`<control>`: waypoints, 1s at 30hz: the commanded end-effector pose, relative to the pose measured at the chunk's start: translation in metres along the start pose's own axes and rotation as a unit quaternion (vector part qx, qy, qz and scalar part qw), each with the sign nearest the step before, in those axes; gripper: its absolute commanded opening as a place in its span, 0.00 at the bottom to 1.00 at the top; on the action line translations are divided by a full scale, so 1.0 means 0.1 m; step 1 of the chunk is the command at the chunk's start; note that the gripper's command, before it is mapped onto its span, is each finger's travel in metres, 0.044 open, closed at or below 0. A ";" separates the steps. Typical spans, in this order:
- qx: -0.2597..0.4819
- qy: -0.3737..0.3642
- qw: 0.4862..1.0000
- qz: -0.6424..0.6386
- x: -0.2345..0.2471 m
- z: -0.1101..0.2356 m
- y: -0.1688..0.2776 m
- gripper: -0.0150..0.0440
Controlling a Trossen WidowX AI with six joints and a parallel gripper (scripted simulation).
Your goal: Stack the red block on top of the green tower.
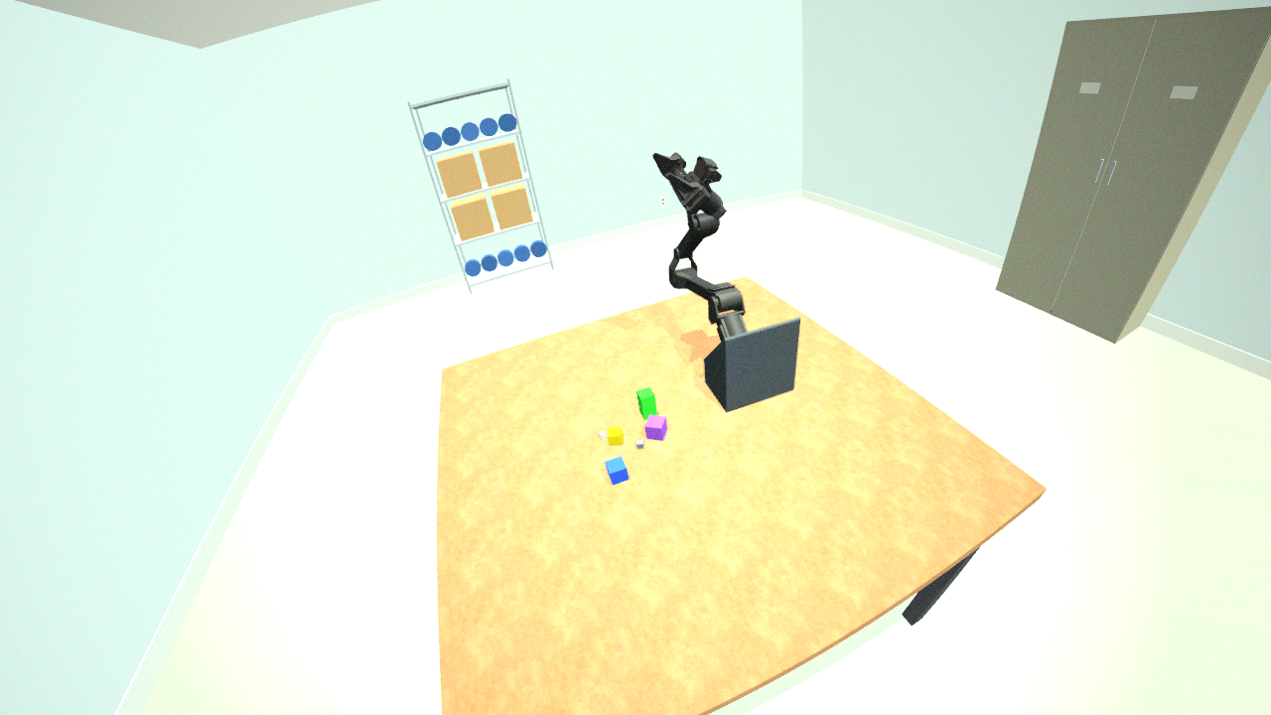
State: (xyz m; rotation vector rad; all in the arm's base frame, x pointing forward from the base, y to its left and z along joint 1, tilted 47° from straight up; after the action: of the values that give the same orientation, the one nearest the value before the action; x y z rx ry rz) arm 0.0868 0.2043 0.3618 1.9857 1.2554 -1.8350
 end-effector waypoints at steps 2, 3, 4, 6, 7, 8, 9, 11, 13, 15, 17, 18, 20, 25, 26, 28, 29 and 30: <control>0.053 -0.021 0.997 0.055 0.17 -0.20 0.16 1.00; 0.065 -0.025 0.995 0.065 0.20 -0.23 0.21 1.00; 0.075 -0.028 0.994 0.074 0.23 -0.26 0.25 1.00; 0.092 -0.036 0.991 0.090 0.28 -0.32 0.32 1.00; 0.103 -0.042 0.989 0.100 0.31 -0.35 0.36 1.00; 0.114 -0.048 0.986 0.110 0.35 -0.38 0.41 1.00; 0.126 -0.054 0.983 0.120 0.38 -0.41 0.46 1.00; 0.149 -0.068 0.977 0.139 0.45 -0.47 0.57 1.00; 0.172 -0.080 0.970 0.151 0.52 -0.52 0.70 1.00; 0.197 -0.093 0.962 0.163 0.58 -0.57 0.83 1.00; 0.221 -0.107 0.954 0.173 0.64 -0.61 0.98 1.00; 0.233 -0.114 0.949 0.178 0.66 -0.63 1.05 1.00; 0.257 -0.127 0.940 0.186 0.71 -0.65 1.20 1.00; 0.321 -0.168 0.907 0.216 0.82 -0.68 1.59 1.00; 0.335 -0.177 0.898 0.223 0.85 -0.68 1.67 1.00; 0.363 -0.197 0.880 0.234 0.89 -0.66 1.85 1.00; 0.377 -0.207 0.870 0.239 0.90 -0.65 1.94 1.00; 0.391 -0.217 0.861 0.244 0.92 -0.63 2.03 1.00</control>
State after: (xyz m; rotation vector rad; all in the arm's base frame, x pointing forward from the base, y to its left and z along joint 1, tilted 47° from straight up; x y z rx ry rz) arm 0.2456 0.1698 0.2233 1.7975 -0.0680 -2.4294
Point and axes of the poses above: the point midway between the two fingers, 35 mm back from their tips, its own z axis back along the fingers, its own x axis across the jaws, y = z × x, the point moved 3 cm from there along z, back along the fingers, and after that the axes turned 11 degrees about -z, right-handed, at the moved point
